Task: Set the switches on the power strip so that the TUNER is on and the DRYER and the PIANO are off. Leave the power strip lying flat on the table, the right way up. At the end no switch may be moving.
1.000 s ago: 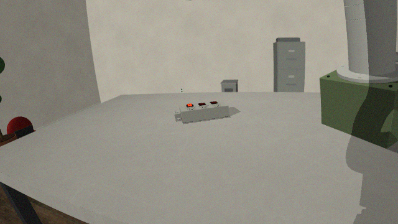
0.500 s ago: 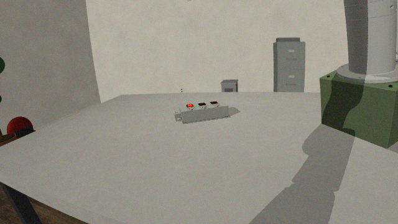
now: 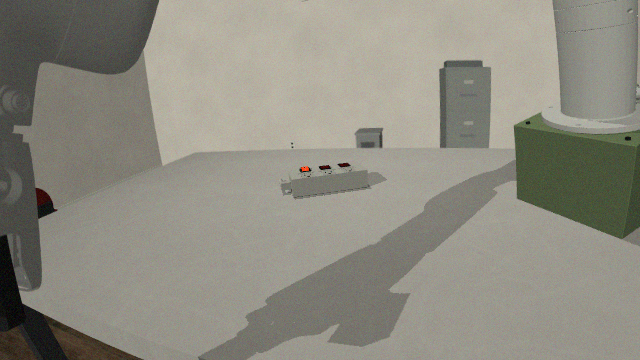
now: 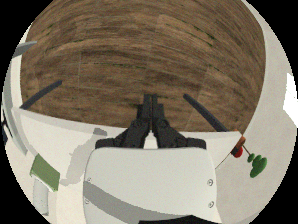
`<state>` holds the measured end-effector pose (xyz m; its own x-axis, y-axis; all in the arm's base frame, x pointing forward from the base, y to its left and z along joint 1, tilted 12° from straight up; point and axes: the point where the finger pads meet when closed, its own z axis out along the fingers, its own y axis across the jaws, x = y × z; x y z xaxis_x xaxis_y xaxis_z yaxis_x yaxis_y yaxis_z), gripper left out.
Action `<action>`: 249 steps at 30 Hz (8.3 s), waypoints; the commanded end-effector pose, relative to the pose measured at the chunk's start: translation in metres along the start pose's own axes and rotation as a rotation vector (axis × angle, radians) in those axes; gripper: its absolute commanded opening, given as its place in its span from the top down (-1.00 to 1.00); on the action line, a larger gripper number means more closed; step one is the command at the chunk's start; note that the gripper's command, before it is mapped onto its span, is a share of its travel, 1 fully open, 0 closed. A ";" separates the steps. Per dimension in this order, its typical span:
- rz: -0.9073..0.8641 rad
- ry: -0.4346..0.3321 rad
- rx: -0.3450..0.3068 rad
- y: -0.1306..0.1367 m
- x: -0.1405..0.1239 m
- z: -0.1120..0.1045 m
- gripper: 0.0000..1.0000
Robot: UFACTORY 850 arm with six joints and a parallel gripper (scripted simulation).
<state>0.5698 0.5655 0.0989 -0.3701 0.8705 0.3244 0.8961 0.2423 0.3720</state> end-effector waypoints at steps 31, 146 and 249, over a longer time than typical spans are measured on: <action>-0.032 -0.118 0.115 -0.055 -0.458 -0.137 1.00; -0.020 -0.077 0.166 -0.221 -0.635 -0.200 1.00; -0.021 -0.075 0.160 -0.211 -0.623 -0.246 1.00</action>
<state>0.5504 -0.1327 0.0321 -0.3747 0.8925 0.2512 0.9186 0.3206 0.2313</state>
